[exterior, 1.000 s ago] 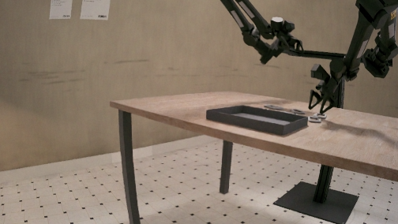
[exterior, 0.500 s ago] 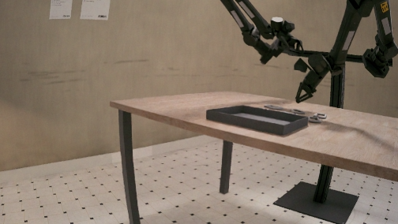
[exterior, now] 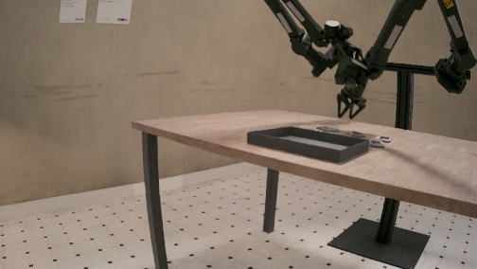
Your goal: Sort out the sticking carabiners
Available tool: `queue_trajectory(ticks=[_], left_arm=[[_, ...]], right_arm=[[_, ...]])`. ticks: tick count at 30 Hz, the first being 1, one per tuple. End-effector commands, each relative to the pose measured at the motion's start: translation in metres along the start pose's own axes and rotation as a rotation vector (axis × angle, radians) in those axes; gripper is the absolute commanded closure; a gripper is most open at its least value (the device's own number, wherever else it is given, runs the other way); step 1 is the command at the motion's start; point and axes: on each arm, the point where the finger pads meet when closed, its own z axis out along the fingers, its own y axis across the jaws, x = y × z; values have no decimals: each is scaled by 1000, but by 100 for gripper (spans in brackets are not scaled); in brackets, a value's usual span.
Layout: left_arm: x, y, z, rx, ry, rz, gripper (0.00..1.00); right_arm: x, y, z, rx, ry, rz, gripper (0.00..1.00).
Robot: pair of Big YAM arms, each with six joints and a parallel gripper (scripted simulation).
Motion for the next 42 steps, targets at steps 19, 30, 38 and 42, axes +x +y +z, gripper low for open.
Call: queue_trajectory(ticks=[19, 30, 38, 42], left_arm=[[40, -38, 14, 173, 376, 459, 21], [51, -41, 32, 190, 381, 462, 21], [54, -42, 40, 190, 381, 462, 21], [55, -42, 42, 190, 381, 462, 21]], right_arm=[[-4, -1, 1, 7, -10, 13, 0], [-4, -1, 1, 7, -10, 13, 0], [-4, -1, 1, 7, -10, 13, 0], [-4, -1, 1, 7, -10, 13, 0]])
